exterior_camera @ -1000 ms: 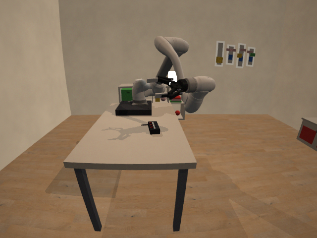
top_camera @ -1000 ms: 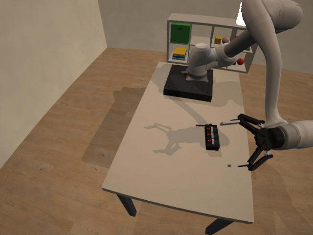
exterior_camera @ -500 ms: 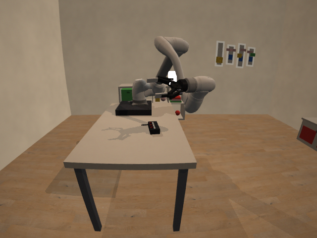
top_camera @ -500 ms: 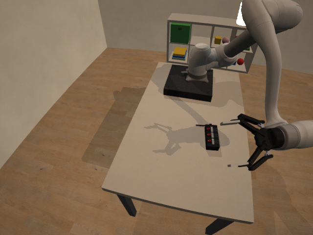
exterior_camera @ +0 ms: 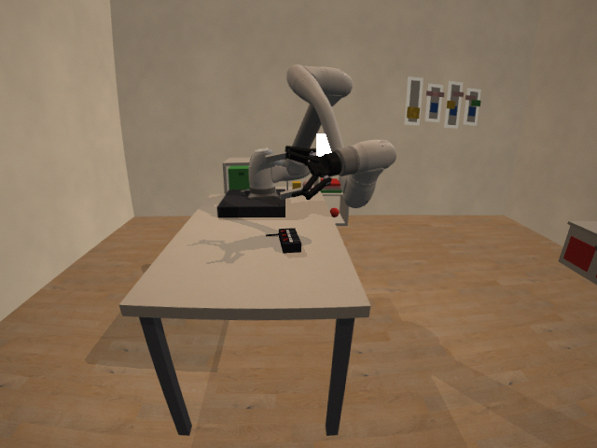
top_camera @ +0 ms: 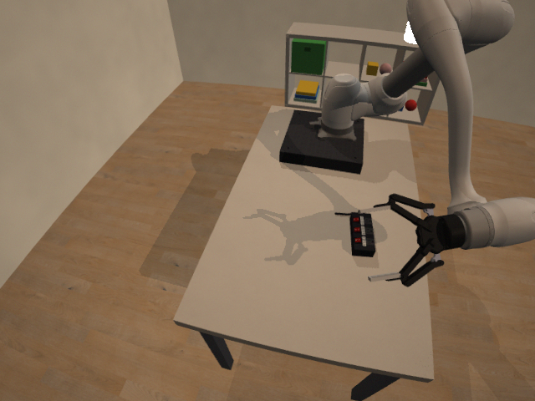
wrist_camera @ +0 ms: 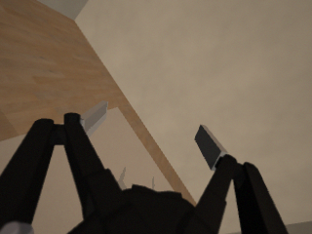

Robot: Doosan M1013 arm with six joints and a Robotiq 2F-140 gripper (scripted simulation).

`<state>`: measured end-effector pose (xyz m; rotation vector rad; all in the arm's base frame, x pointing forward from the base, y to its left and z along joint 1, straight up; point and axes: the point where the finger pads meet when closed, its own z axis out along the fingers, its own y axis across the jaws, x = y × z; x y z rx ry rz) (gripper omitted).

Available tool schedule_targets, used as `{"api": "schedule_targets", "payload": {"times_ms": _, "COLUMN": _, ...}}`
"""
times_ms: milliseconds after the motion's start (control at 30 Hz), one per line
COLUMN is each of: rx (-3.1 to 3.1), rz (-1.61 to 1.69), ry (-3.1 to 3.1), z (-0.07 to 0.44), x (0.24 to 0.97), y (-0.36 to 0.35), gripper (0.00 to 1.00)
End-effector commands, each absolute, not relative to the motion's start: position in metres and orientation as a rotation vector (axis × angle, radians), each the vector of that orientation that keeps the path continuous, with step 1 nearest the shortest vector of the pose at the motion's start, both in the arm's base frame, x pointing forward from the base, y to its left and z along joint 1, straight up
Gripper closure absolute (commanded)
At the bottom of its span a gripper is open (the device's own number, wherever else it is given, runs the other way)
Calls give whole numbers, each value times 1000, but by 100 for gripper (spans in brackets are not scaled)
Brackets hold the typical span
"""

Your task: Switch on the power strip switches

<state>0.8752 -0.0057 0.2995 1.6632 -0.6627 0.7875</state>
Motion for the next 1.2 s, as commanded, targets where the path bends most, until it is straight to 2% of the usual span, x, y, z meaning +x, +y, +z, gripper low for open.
{"api": "schedule_targets", "payload": {"times_ms": 0, "rx": 1801, "rz": 579, "ry": -563, "z": 268, "x": 851, "y": -29, "gripper": 0}}
{"api": "schedule_targets", "payload": {"times_ms": 567, "rx": 2392, "rz": -121, "ry": -13, "z": 142, "x": 720, "y": -60, "gripper": 0}}
{"api": "schedule_targets", "payload": {"times_ms": 667, "rx": 2392, "rz": -121, "ry": -13, "z": 142, "x": 720, "y": -60, "gripper": 0}}
{"api": "schedule_targets", "payload": {"times_ms": 733, "rx": 2536, "rz": -224, "ry": 157, "z": 118, "x": 688, "y": -51, "gripper": 0}}
{"api": "schedule_targets", "payload": {"times_ms": 900, "rx": 2671, "rz": -284, "ry": 337, "z": 99, "x": 658, "y": -39, "gripper": 0}}
{"api": "schedule_targets", "payload": {"times_ms": 1167, "rx": 2889, "rz": -264, "ry": 694, "z": 75, "x": 613, "y": -7, "gripper": 0}}
